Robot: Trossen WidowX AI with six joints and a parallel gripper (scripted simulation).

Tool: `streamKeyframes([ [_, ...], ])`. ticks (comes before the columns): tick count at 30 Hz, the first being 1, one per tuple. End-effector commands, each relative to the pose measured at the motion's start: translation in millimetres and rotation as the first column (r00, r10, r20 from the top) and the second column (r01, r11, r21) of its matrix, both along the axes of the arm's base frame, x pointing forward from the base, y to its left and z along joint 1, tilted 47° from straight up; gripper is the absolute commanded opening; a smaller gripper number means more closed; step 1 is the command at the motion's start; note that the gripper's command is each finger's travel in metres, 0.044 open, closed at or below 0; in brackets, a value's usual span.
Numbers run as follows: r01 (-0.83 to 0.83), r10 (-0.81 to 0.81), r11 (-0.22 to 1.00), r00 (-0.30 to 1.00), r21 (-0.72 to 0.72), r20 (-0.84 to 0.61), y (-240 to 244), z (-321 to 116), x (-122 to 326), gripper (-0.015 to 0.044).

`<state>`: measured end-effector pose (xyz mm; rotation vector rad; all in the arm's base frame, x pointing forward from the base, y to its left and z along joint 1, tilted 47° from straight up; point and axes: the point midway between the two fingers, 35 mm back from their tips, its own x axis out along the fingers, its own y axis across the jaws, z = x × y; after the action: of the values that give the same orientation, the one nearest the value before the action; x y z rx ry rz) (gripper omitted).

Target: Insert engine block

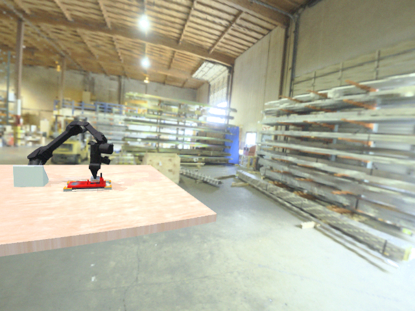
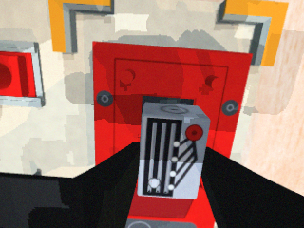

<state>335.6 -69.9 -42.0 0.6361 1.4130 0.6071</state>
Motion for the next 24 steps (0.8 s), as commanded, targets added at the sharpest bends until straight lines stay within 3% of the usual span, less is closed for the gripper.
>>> streamKeyframes([
  [1,0.005,-0.005,1.000,1.000,0.004,-0.003,1.4,-0.9,-0.6,0.0159],
  [24,0.005,-0.005,1.000,1.000,0.005,-0.003,4.6,-4.0,-0.3,0.0159],
])
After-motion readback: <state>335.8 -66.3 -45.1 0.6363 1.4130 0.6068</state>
